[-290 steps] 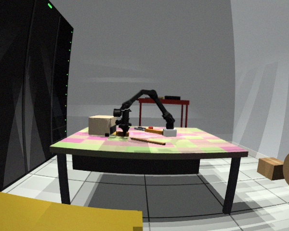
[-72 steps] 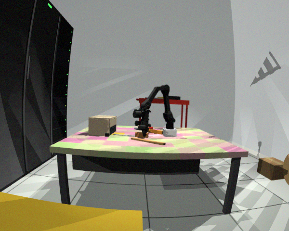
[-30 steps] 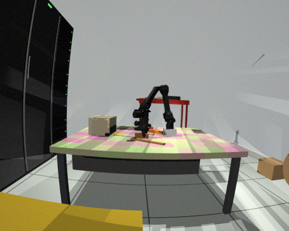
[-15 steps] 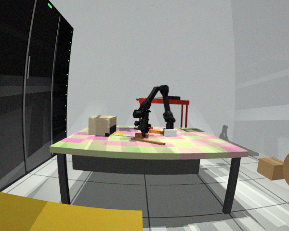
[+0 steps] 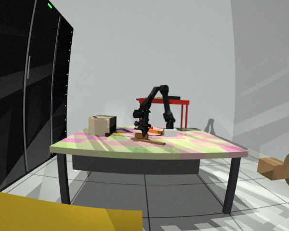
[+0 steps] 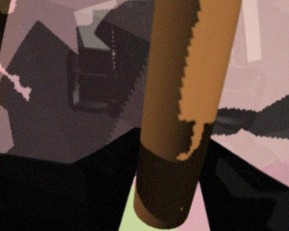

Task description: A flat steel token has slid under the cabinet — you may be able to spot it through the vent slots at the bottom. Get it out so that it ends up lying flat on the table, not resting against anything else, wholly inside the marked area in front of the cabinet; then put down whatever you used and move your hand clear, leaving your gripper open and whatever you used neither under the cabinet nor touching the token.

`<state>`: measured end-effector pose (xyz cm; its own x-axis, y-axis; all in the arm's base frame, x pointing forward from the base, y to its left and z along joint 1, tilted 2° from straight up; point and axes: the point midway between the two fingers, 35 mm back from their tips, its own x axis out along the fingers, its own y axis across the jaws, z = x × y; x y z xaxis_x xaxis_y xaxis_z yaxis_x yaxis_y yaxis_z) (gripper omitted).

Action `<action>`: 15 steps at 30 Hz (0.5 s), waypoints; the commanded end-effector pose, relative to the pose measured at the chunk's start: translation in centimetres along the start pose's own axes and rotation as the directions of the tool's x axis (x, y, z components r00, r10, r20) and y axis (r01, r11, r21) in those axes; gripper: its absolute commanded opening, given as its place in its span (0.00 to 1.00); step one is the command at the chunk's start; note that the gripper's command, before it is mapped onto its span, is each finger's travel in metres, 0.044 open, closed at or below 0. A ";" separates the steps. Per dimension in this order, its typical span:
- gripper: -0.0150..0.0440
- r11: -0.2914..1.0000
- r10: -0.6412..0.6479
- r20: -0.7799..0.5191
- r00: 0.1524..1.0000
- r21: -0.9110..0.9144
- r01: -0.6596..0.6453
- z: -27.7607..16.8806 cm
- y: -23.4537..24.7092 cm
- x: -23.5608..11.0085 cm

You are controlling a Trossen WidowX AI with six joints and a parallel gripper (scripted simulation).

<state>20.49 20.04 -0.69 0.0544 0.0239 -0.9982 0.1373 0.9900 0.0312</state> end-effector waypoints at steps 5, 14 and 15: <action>0.25 1.000 0.000 0.000 1.000 0.000 0.000 0.0 0.0 0.0; 0.25 1.000 0.000 0.001 1.000 -0.001 0.000 0.9 0.0 0.0; 0.25 1.000 0.000 0.001 1.000 -0.001 0.000 1.1 0.1 0.0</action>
<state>20.89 20.00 -0.67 0.0546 0.0229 -0.9982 0.1360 0.9903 0.0301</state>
